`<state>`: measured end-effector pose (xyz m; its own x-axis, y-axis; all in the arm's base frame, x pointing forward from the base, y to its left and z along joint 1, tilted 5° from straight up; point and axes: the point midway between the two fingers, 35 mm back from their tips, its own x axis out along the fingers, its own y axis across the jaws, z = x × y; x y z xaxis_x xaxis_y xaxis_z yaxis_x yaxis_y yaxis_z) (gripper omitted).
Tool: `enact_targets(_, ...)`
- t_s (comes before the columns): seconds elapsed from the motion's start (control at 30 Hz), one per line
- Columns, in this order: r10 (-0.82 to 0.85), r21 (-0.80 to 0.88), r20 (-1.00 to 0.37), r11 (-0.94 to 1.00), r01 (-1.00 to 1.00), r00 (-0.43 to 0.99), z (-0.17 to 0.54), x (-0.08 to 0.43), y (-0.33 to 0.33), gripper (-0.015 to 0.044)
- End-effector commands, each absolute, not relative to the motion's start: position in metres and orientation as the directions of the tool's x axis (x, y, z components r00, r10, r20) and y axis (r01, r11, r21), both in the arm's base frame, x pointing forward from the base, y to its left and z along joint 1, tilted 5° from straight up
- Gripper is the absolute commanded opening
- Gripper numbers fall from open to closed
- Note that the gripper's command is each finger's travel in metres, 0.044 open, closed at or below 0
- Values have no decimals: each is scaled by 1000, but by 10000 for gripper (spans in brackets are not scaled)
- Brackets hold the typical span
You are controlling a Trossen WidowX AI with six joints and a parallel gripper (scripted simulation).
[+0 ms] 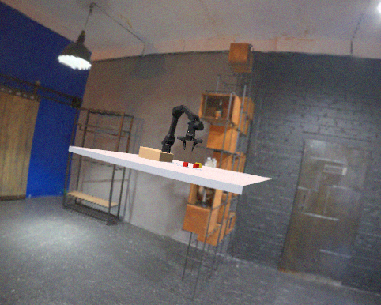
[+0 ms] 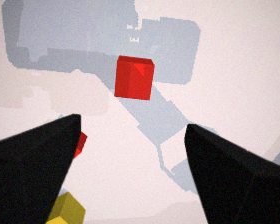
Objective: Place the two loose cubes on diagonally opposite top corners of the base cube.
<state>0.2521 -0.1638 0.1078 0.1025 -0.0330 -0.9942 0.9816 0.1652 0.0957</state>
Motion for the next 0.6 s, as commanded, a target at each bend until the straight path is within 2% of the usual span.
enact_targets(0.0,-37,92,-994,154,984,98,97,254,-165,265)
enact_targets(0.17,-37,91,-995,154,984,98,52,258,-166,265)
enact_targets(0.57,-37,91,-995,154,984,98,35,259,-166,265)
